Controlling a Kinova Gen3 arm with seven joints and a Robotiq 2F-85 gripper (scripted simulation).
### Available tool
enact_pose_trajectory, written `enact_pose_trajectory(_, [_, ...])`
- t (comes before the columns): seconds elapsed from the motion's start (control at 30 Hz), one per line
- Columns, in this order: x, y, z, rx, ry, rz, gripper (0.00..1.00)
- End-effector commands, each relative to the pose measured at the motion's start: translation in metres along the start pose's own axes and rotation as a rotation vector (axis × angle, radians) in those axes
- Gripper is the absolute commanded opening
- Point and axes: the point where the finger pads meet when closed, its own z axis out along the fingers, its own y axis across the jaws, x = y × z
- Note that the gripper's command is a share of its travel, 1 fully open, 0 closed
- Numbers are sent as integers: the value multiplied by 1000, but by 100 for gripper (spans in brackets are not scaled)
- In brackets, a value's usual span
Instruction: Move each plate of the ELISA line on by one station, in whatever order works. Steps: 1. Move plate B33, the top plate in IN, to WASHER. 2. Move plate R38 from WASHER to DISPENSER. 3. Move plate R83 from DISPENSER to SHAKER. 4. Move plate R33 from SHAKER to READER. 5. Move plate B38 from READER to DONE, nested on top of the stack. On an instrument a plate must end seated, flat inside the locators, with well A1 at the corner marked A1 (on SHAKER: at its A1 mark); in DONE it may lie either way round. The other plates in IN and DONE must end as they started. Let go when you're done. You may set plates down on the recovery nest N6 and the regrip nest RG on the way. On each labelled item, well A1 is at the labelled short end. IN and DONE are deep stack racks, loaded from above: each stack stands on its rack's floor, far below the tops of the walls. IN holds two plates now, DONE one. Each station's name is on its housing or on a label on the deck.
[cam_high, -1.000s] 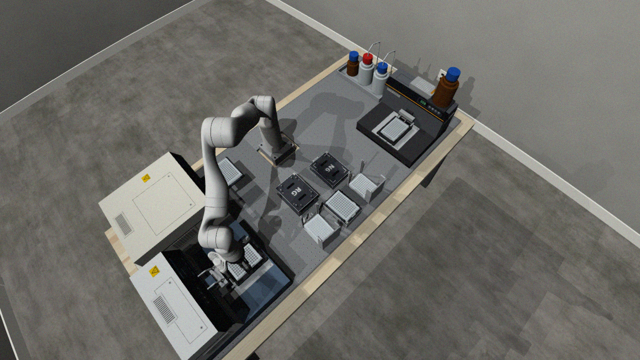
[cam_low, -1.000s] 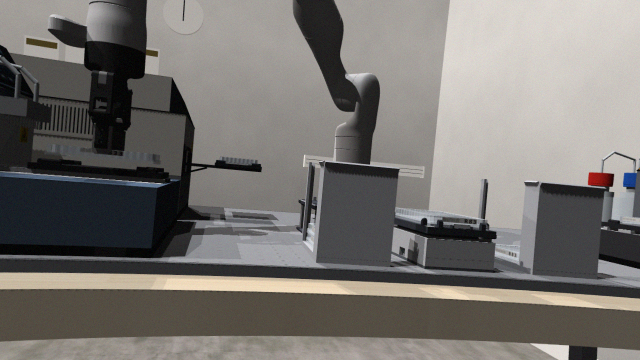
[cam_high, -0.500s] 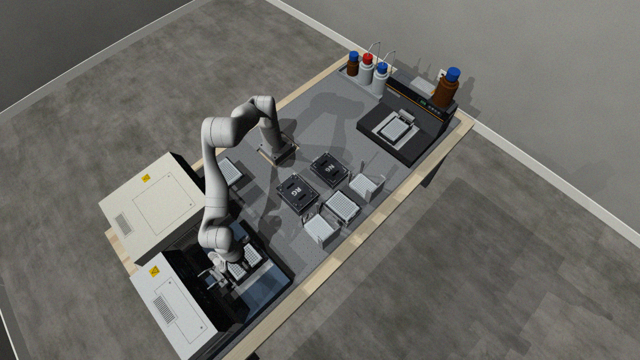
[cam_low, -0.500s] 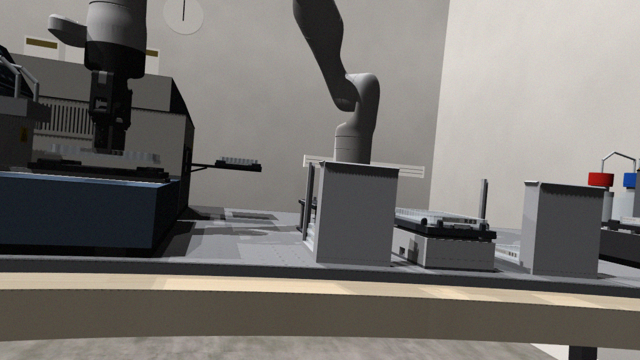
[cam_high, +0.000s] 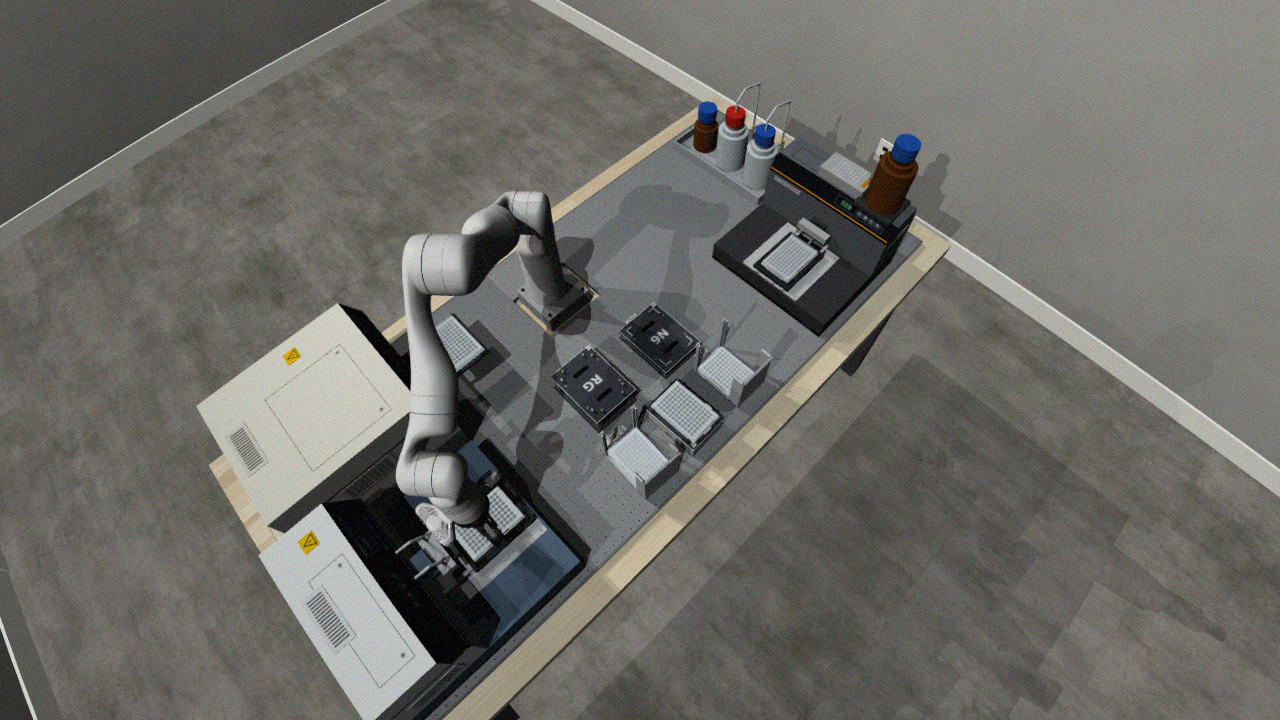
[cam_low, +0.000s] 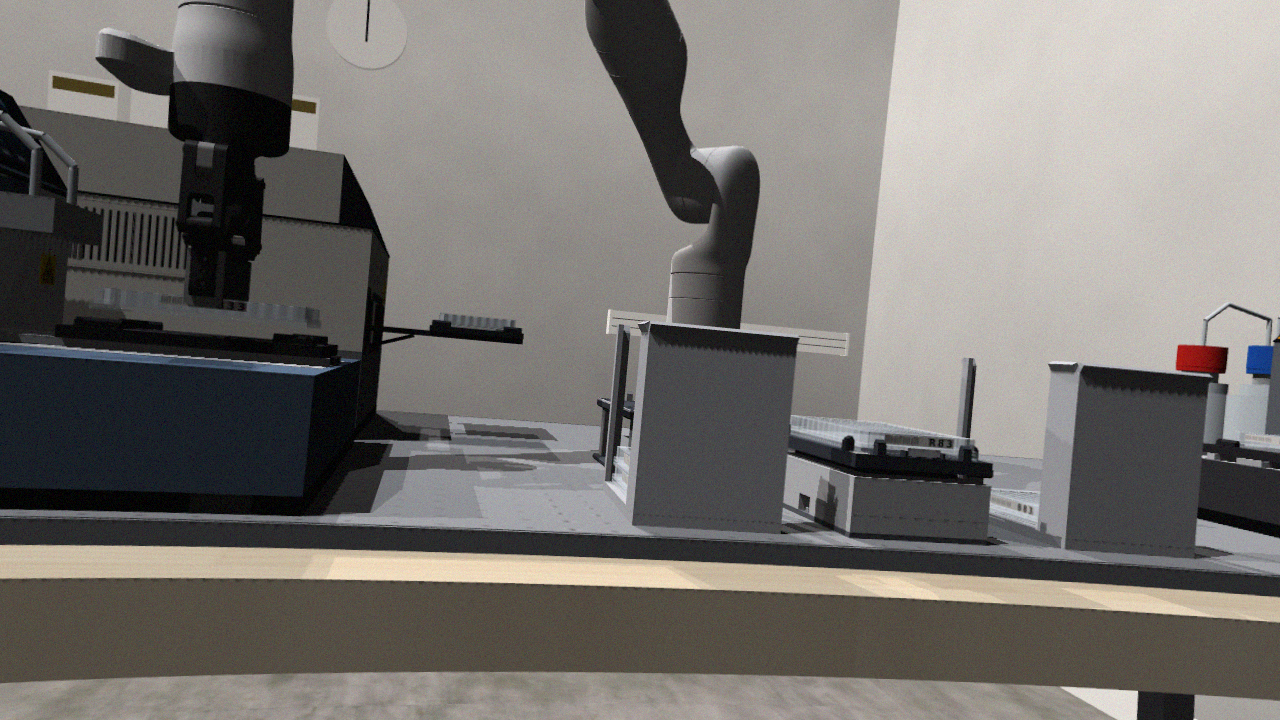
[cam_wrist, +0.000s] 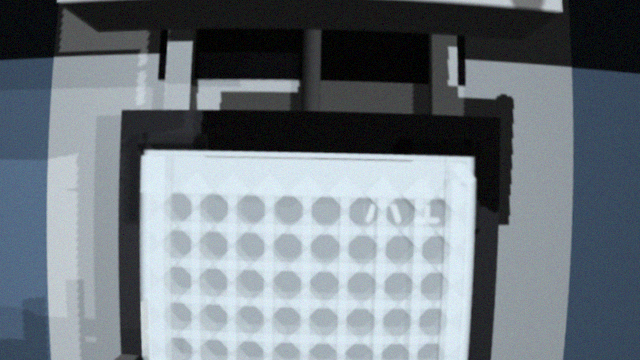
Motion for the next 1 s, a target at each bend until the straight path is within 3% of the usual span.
enact_pose_trajectory(0.0, [1,-1,0,2,2,0,94])
enact_pose_trajectory(0.97, [1,-1,8,2,2,0,94])
